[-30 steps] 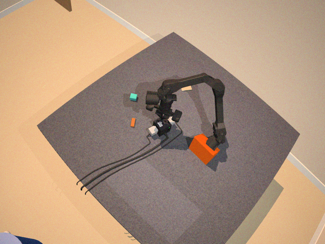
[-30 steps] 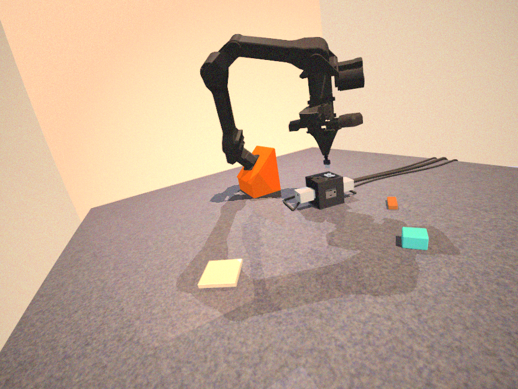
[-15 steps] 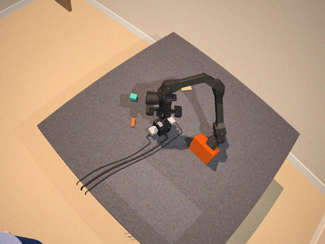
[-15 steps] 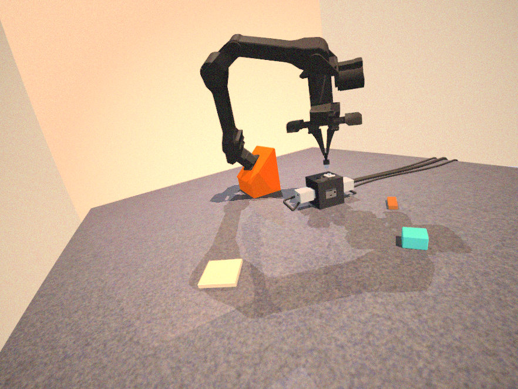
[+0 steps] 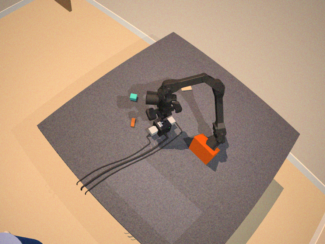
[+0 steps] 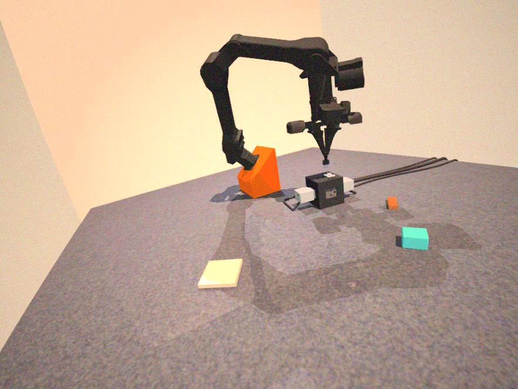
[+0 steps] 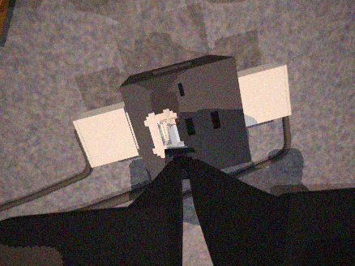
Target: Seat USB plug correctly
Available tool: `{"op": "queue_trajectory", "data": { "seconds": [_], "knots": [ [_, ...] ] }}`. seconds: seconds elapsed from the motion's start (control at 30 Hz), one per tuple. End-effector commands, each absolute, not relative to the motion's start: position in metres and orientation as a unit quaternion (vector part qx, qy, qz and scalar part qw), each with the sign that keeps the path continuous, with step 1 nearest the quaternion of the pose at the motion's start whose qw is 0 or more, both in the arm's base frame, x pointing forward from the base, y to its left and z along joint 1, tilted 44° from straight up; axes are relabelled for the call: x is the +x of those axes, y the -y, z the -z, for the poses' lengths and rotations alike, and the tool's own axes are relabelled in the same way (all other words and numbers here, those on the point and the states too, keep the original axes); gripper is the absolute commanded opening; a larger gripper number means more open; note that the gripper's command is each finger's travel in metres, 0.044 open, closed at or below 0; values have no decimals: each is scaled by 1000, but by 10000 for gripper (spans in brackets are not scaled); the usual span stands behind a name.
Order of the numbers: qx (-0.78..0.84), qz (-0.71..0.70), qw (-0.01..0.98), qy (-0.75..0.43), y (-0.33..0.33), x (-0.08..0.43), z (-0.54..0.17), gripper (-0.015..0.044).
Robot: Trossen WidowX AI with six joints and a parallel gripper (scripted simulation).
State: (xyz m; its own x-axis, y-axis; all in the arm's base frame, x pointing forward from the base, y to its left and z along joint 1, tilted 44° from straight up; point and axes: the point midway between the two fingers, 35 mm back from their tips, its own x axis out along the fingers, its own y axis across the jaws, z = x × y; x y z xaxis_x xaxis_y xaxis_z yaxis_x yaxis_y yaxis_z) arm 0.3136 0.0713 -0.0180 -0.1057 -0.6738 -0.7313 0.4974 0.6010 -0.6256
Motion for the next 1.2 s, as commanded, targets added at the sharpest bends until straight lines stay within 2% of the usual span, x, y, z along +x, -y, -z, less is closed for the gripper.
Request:
{"op": "queue_trajectory", "data": {
  "seconds": [0.0, 1.17],
  "knots": [
    [-114, 403, 659, -625, -71, 314, 18, 0],
    [-394, 85, 541, -739, -71, 314, 18, 0]
  ]
}}
